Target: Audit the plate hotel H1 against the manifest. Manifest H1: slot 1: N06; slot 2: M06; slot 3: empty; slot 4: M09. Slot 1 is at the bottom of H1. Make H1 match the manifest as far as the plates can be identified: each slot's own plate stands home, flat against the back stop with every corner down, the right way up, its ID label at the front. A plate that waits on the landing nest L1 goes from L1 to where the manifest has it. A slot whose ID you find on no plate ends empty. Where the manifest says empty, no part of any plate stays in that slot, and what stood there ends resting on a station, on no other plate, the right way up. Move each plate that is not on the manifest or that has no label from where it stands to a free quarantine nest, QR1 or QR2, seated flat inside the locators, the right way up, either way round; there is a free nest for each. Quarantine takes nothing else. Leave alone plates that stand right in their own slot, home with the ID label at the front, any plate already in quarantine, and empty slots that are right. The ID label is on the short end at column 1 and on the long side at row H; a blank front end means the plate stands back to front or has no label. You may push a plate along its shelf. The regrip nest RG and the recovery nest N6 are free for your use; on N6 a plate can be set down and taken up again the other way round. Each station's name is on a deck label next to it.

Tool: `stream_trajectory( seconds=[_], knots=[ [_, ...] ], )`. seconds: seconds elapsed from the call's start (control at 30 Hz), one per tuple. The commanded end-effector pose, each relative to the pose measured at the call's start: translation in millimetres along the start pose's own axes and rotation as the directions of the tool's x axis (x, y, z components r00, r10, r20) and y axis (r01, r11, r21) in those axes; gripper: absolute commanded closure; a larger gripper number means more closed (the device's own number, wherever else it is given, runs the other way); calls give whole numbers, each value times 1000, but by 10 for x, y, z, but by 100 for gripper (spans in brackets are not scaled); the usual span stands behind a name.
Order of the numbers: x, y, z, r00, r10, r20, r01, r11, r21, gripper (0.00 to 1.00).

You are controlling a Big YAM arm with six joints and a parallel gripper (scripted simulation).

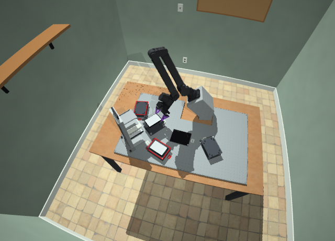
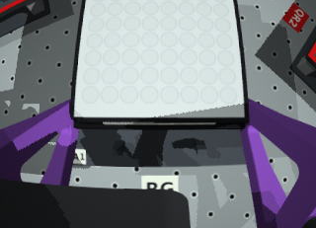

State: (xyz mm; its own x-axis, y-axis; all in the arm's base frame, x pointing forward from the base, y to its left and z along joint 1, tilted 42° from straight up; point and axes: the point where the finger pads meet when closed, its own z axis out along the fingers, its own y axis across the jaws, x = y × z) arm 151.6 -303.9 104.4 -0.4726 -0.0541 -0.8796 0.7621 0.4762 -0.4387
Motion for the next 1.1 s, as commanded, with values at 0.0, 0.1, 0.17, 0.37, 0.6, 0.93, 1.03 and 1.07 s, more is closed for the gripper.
stream_trajectory(
  seconds=[0.0, 0.1, 0.17, 0.37, 0.6, 0.93, 1.03, 1.07],
  knots=[
    [-70, -4, 46, 999, -16, 32, 16, 1000, 3, 14],
    [-41, -38, 57, 1000, -14, 27, 14, 1000, 13, 14],
    [-33, -41, 63, 1000, -14, 26, 14, 1000, 14, 14],
    [-11, -37, 84, 1000, -14, 26, 14, 1000, 13, 14],
    [11, -42, 101, 1000, -14, 25, 14, 1000, 14, 14],
    [47, -39, 135, 1000, -14, 25, 14, 1000, 13, 14],
    [54, -36, 142, 1000, -14, 25, 14, 1000, 13, 14],
    [54, -36, 142, 1000, -14, 25, 14, 1000, 13, 14]
  ],
)
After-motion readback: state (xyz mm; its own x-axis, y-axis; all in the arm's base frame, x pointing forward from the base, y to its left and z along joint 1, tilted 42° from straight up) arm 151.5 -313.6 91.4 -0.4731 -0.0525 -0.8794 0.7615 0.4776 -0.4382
